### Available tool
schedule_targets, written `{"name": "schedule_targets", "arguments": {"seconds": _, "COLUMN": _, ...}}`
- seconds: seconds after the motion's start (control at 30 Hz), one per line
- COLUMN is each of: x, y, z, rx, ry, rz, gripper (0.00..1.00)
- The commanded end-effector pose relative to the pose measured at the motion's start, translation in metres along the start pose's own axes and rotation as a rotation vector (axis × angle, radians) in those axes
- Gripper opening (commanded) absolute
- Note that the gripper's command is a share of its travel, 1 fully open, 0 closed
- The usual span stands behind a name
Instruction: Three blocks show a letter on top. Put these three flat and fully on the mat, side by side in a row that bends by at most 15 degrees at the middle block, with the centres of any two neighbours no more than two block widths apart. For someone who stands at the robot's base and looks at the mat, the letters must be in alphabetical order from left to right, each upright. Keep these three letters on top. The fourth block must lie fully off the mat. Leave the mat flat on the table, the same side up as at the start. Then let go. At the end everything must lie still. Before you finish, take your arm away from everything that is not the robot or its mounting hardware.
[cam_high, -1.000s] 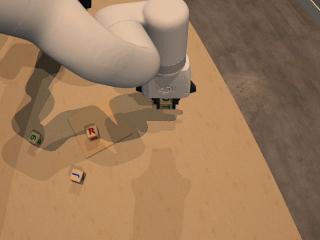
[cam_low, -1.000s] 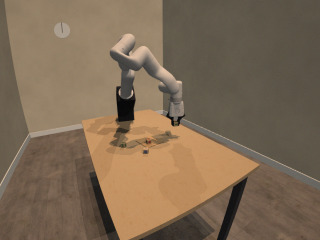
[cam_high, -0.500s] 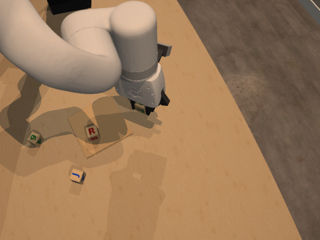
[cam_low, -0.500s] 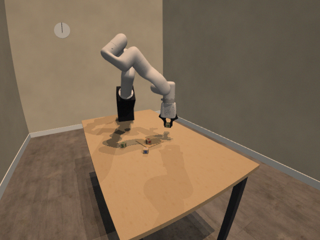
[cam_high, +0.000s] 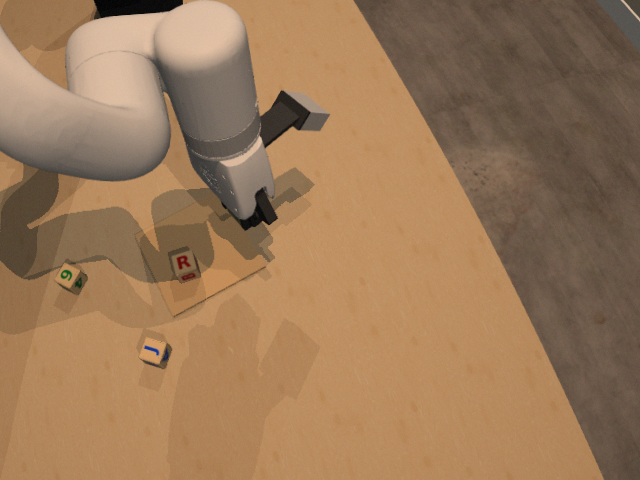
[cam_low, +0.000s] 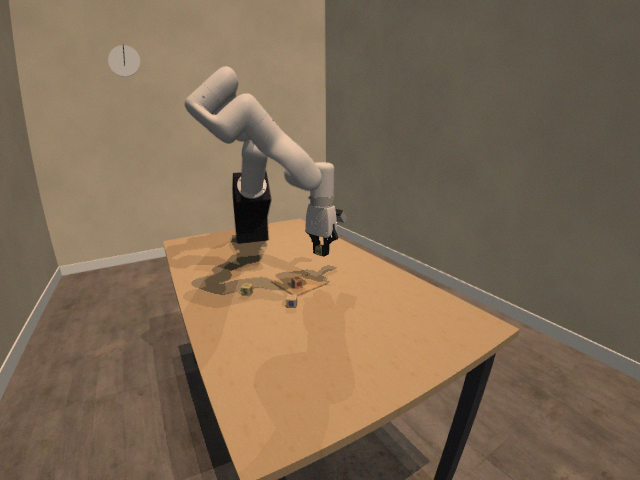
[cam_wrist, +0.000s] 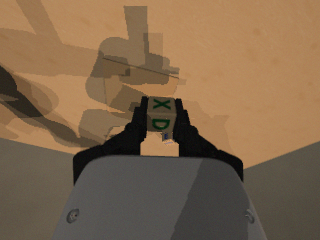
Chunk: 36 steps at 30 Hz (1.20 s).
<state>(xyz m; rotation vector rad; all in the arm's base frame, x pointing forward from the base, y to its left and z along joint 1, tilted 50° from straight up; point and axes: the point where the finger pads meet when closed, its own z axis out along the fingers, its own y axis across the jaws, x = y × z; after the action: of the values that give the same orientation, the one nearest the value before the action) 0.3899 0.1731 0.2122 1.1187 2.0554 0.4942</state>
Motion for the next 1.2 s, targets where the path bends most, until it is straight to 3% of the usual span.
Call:
{"name": "schedule_targets", "arguments": {"seconds": 0.0, "x": -0.009, "y": -0.012, "z": -0.003, "rx": -0.016, "ry": 0.0, "rz": 0.138, "gripper": 0.27}}
{"name": "schedule_targets", "arguments": {"seconds": 0.27, "x": -0.019, "y": -0.03, "z": -0.006, "rx": -0.023, "ry": 0.007, "rz": 0.35, "gripper": 0.27}}
{"name": "schedule_targets", "arguments": {"seconds": 0.83, "x": -0.019, "y": -0.03, "z": -0.005, "rx": -0.023, "ry": 0.008, "rz": 0.356, "gripper": 0.27}}
{"name": "schedule_targets", "arguments": {"seconds": 1.17, "x": -0.019, "y": -0.03, "z": 0.017, "rx": -0.023, "ry": 0.007, "rz": 0.356, "gripper": 0.27}}
